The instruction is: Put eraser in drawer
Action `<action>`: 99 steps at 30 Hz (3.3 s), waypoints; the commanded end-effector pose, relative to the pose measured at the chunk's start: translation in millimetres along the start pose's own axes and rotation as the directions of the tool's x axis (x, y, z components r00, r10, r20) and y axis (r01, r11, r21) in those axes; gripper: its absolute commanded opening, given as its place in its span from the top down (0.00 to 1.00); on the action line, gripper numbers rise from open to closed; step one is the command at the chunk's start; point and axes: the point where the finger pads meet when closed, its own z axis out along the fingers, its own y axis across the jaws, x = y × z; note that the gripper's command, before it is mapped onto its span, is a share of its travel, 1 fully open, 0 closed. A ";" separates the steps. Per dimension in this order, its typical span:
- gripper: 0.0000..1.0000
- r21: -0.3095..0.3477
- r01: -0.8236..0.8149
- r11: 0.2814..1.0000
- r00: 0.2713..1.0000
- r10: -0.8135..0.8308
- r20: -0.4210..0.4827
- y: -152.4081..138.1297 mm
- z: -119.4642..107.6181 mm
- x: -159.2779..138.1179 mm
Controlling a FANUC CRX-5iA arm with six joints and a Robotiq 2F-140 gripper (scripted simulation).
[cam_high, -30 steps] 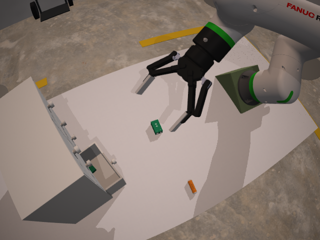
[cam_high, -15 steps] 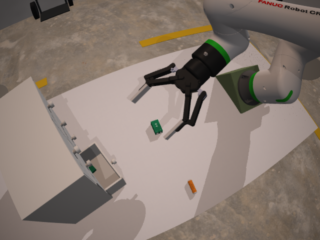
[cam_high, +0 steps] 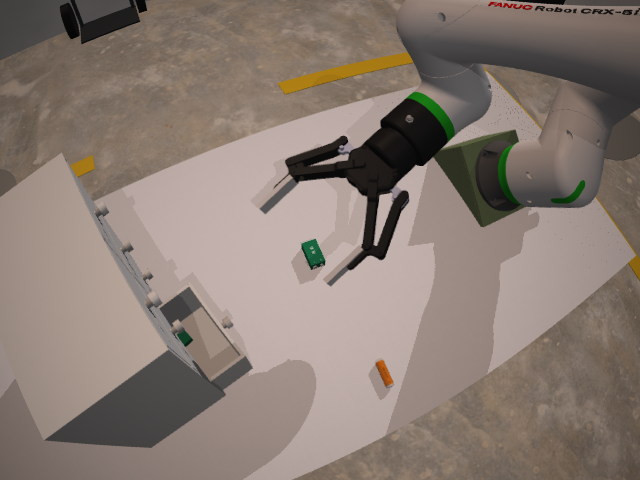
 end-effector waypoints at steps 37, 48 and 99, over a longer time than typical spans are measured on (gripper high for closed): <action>1.00 0.000 0.000 1.000 1.000 0.000 -0.004 0.2 13.7 -9.8; 1.00 0.000 0.000 1.000 1.000 0.000 -0.004 0.2 62.3 -45.0; 1.00 0.000 0.000 1.000 1.000 0.000 -0.004 0.2 96.0 -68.2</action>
